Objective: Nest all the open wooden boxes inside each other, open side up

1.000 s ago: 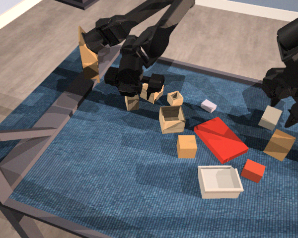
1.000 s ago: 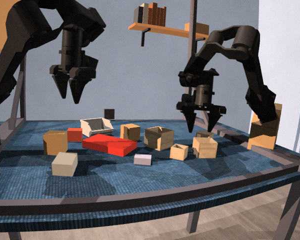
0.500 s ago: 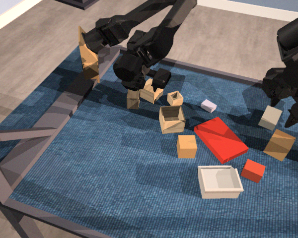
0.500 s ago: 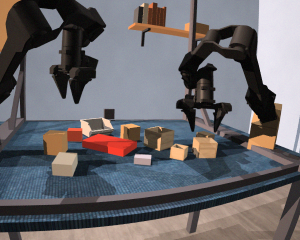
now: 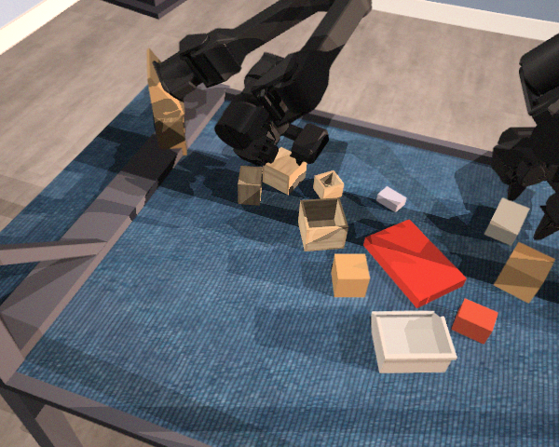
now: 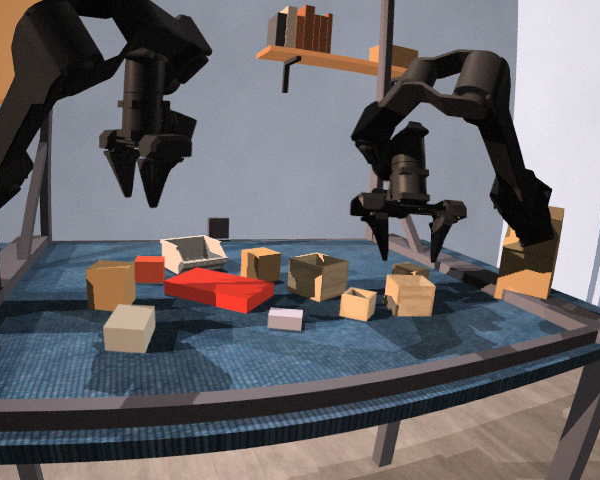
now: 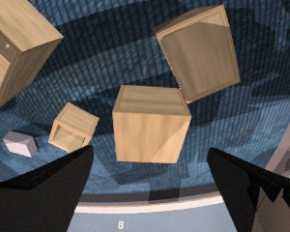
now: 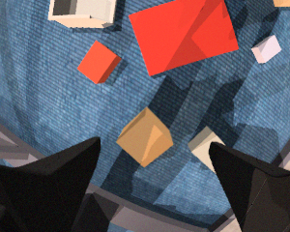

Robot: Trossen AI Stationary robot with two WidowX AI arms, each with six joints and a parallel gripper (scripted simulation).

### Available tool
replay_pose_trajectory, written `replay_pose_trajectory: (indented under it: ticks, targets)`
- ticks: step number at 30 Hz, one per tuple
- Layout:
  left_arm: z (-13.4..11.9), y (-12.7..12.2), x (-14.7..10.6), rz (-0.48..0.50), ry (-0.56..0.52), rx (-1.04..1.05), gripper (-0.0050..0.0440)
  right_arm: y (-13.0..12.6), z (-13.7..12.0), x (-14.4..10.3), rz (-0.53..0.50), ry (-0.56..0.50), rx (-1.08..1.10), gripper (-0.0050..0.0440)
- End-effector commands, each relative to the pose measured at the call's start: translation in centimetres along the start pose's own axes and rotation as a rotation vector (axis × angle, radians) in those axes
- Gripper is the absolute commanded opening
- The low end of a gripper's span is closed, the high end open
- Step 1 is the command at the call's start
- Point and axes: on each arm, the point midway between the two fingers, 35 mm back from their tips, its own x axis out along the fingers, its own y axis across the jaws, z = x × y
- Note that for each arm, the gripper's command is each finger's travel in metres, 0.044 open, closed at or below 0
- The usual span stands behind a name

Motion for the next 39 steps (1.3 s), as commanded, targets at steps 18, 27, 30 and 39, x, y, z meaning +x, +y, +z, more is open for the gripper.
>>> replay_pose_trajectory:
  ticks: [18, 27, 30, 39]
  targets:
    - [1.3, 0.1, 4.9, 0.005, 0.021, 0.017, 0.04, -0.1, 0.1, -0.1, 0.0, -0.002, 0.001, 0.04]
    - [1.7, 0.0, 5.8, 0.003, 0.019, 0.017, 0.04, -0.1, 0.1, -0.1, 0.0, -0.002, 0.001, 0.04]
    - [1.7, 0.0, 5.9, 0.002, 0.019, 0.017, 0.04, -0.1, 0.1, -0.1, 0.0, -0.002, 0.001, 0.04]
    - [1.9, 0.1, 5.9, 0.002, 0.016, 0.017, 0.0312, -0.1, 0.1, -0.1, 0.0, -0.002, 0.001, 0.04]
